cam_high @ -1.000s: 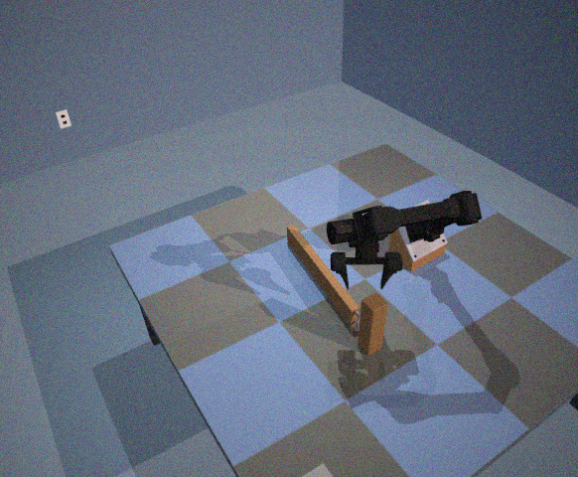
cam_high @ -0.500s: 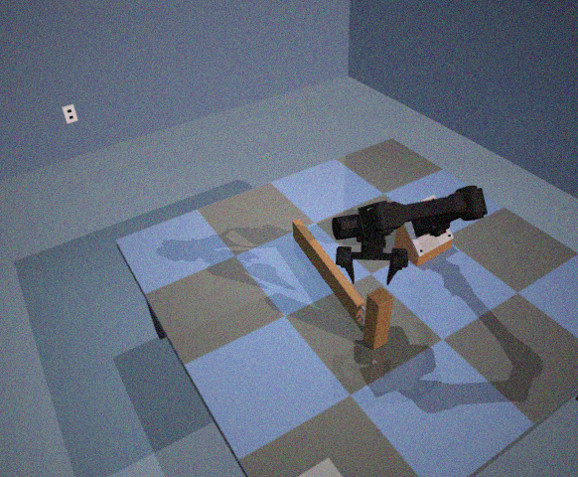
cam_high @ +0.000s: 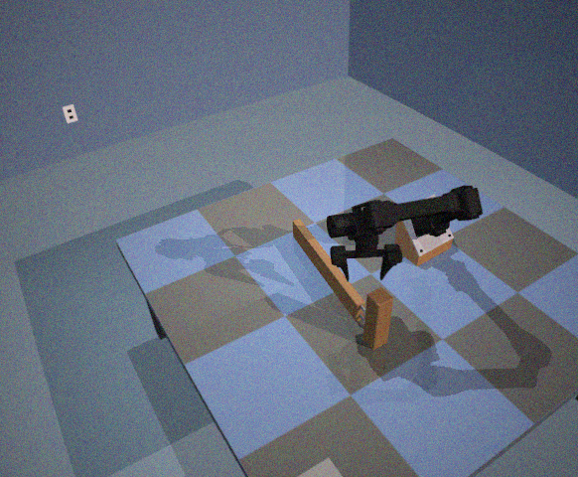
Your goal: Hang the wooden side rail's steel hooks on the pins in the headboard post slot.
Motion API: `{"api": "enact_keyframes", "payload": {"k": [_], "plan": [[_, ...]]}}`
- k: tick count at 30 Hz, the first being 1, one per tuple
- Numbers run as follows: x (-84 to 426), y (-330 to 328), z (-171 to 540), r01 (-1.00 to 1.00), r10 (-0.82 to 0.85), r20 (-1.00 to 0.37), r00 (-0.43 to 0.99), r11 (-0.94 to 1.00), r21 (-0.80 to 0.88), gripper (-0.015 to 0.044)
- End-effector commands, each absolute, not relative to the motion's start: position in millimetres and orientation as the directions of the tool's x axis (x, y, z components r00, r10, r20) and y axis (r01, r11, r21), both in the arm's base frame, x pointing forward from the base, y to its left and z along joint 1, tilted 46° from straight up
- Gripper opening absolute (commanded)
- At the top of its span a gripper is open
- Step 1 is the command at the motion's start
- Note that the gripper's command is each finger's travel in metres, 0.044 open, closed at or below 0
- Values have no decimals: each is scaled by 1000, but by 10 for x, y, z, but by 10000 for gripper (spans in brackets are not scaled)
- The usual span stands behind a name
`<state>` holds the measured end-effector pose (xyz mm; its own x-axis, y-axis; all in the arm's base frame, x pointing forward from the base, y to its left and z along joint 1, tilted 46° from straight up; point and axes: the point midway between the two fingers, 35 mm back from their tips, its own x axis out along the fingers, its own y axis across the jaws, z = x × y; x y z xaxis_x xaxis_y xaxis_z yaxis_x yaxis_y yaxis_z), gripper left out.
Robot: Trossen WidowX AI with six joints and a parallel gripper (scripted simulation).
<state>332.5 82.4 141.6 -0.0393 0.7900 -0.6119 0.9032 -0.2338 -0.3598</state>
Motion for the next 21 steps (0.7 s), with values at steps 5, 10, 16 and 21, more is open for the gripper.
{"api": "enact_keyframes", "payload": {"k": [5, 10, 16, 21], "plan": [[3412, 387, 784, 994, 707, -701, -98, 30, -109, 440], [3412, 350, 731, 994, 700, -707, -105, 59, -90, 440], [3412, 350, 731, 994, 700, -707, -105, 59, -90, 440], [3384, 556, 525, 994, 700, -706, -105, 59, -89, 440]]}}
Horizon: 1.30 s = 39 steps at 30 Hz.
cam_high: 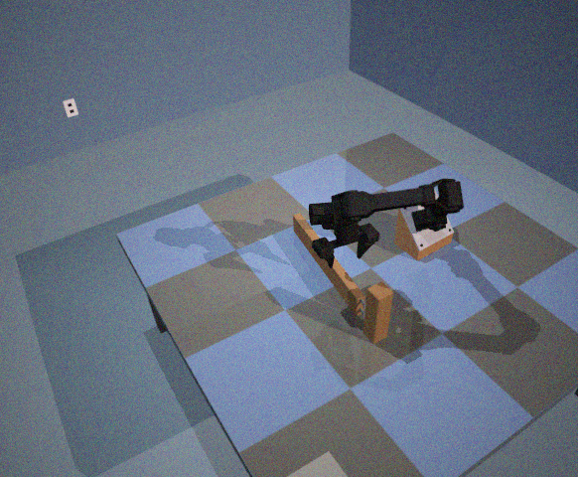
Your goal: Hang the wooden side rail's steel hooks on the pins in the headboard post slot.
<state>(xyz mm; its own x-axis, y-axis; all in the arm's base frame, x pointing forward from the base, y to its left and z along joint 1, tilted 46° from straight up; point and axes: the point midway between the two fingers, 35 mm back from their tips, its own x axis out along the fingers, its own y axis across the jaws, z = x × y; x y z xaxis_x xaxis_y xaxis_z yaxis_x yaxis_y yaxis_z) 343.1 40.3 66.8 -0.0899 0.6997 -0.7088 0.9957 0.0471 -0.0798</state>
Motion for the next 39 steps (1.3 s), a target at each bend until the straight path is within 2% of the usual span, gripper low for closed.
{"api": "enact_keyframes", "payload": {"k": [1, 39], "plan": [[3377, 587, 496, 994, 701, -706, -105, 59, -89, 440], [3333, 983, 96, 994, 701, -706, -104, 58, -89, 440]]}}
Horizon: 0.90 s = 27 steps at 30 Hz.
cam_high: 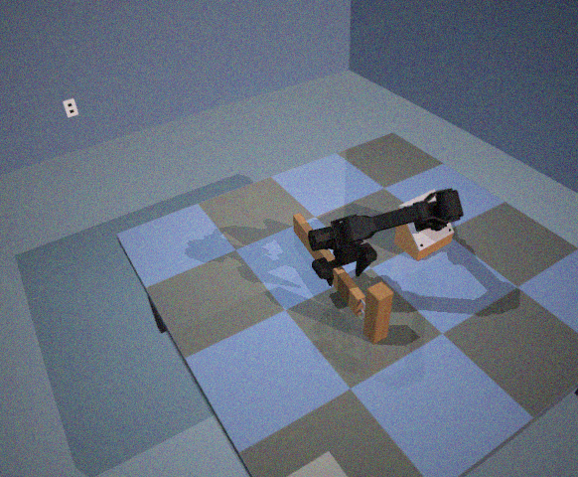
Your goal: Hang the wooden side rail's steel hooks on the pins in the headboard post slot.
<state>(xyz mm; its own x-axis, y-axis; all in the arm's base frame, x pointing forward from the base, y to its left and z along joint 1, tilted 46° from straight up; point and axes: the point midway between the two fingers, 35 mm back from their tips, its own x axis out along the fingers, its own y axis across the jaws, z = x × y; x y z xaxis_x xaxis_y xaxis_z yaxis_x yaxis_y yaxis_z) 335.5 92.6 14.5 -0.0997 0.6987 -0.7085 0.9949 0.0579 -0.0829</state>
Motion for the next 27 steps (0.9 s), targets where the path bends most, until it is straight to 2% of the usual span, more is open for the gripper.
{"api": "enact_keyframes", "payload": {"k": [1, 20, 27], "plan": [[3331, 994, 85, 994, 701, -706, -104, 58, -89, 440], [3285, 1179, -87, 994, 704, -703, -105, 59, -89, 440], [3285, 1179, -87, 994, 704, -703, -105, 59, -89, 256]]}}
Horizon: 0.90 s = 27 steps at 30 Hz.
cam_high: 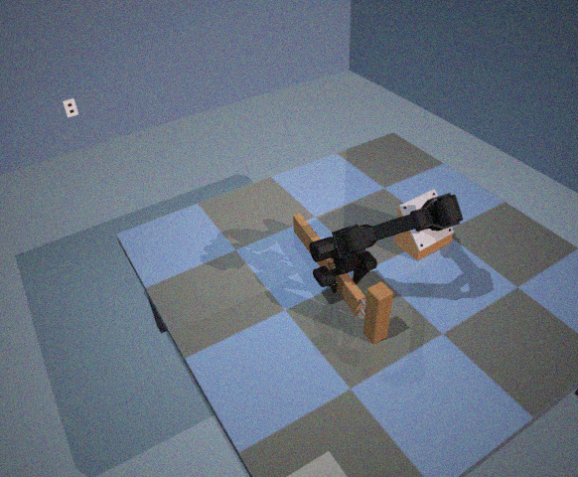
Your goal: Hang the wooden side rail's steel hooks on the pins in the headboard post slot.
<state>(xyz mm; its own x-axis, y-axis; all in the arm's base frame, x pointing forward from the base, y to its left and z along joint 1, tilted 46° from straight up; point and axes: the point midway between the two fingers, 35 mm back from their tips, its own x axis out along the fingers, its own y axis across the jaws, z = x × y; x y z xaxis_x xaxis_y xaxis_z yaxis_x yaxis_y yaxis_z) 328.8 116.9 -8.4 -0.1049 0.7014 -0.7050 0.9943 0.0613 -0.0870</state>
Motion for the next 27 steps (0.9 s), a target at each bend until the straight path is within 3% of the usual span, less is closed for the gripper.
{"api": "enact_keyframes", "payload": {"k": [1, 6, 11, 14, 27], "plan": [[3285, 1179, -87, 994, 704, -703, -105, 59, -89, 230], [3285, 1179, -87, 994, 704, -703, -105, 59, -89, 99], [3285, 1179, -87, 994, 704, -703, -105, 59, -89, 65], [3285, 1179, -87, 994, 704, -703, -105, 59, -89, 0], [3324, 1181, -86, 994, 704, -703, -105, 94, -54, 0]]}}
